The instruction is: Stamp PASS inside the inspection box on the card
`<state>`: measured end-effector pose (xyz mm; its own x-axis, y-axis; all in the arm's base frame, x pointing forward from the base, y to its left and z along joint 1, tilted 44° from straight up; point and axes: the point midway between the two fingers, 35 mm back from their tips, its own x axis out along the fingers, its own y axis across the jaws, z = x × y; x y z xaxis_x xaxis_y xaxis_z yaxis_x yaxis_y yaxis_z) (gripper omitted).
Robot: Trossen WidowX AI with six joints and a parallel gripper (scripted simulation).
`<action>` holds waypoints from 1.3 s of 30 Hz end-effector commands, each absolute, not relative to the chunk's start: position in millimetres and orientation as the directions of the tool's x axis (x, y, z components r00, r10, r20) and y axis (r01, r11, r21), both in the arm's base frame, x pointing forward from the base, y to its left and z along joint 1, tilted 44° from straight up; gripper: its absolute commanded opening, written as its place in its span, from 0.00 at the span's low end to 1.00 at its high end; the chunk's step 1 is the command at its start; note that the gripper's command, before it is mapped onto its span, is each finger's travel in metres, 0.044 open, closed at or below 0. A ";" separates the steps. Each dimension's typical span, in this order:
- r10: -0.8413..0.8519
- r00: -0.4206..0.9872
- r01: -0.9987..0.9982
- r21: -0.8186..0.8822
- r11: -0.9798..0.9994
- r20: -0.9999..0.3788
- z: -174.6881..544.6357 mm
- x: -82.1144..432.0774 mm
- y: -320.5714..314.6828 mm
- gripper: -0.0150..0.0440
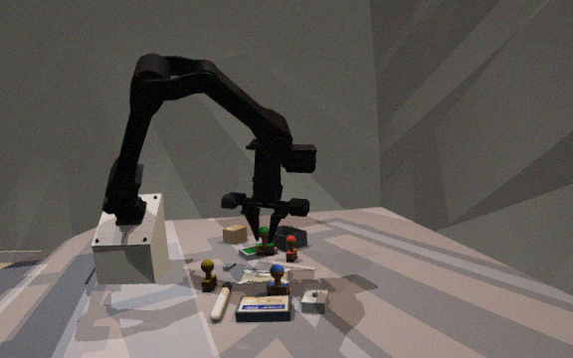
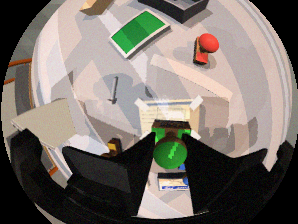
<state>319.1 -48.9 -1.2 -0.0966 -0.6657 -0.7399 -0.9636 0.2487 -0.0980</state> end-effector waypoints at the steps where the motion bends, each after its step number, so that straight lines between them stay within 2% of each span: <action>1: -0.662 -0.096 -0.962 -0.101 0.254 -0.743 3.3 319.4 -44.3 0.25; 12: -0.659 -0.095 -0.962 -0.101 0.253 -0.746 5.8 313.5 -27.2 0.25; 26: -0.644 -0.094 -0.963 -0.095 0.252 -0.759 -48.8 252.5 35.3 0.25; 39: -0.657 -0.100 -0.961 -0.097 0.257 -0.747 -78.1 194.5 58.3 0.25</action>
<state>200.3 57.8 -75.2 -0.0964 -0.6578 -0.7470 -0.9649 0.2461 -0.0922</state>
